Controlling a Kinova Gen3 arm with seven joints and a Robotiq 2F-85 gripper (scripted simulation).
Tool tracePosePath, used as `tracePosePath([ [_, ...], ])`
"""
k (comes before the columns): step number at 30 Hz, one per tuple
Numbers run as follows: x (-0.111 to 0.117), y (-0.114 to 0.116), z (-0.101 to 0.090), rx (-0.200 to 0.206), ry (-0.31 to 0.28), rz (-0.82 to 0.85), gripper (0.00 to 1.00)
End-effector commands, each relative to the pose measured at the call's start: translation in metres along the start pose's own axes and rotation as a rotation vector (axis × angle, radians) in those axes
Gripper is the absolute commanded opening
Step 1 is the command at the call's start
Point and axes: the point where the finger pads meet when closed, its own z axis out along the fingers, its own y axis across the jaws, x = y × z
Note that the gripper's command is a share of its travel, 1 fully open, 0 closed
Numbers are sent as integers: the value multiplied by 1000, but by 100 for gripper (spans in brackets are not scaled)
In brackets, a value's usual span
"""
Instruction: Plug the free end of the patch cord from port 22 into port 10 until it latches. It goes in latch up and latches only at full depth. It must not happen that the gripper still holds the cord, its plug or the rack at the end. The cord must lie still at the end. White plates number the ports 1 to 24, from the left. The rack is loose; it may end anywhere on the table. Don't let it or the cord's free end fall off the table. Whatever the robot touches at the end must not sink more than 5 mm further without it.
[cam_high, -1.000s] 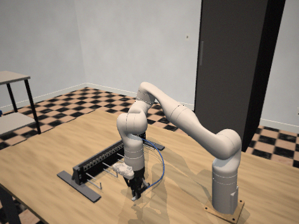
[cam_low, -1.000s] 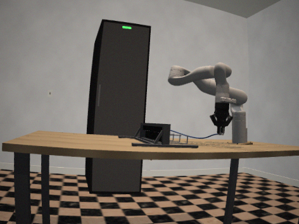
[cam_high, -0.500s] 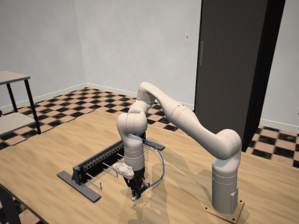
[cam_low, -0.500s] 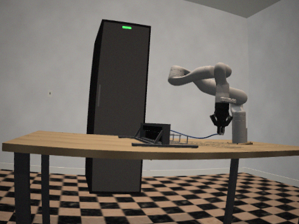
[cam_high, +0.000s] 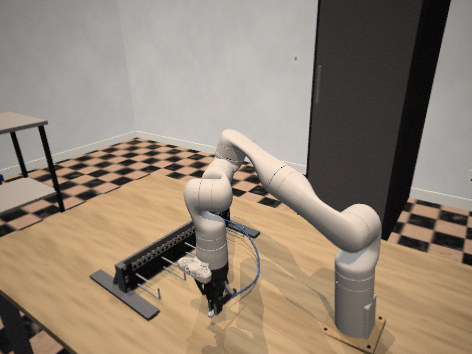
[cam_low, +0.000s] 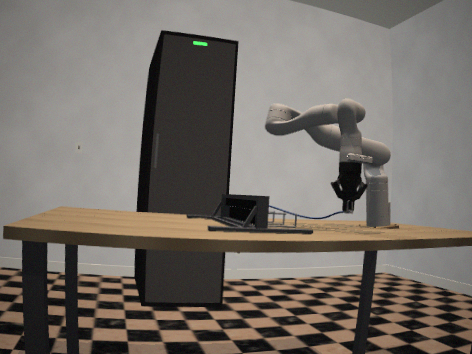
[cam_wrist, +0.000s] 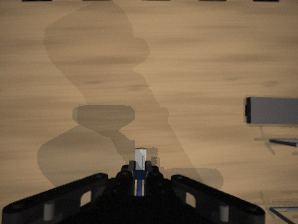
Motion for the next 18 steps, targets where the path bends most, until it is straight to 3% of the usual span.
tracePosePath([
  [1, 0, 2, -2, 0, 1, 6, 0],
  [18, -7, 12, -5, 0, 1, 80, 0],
])
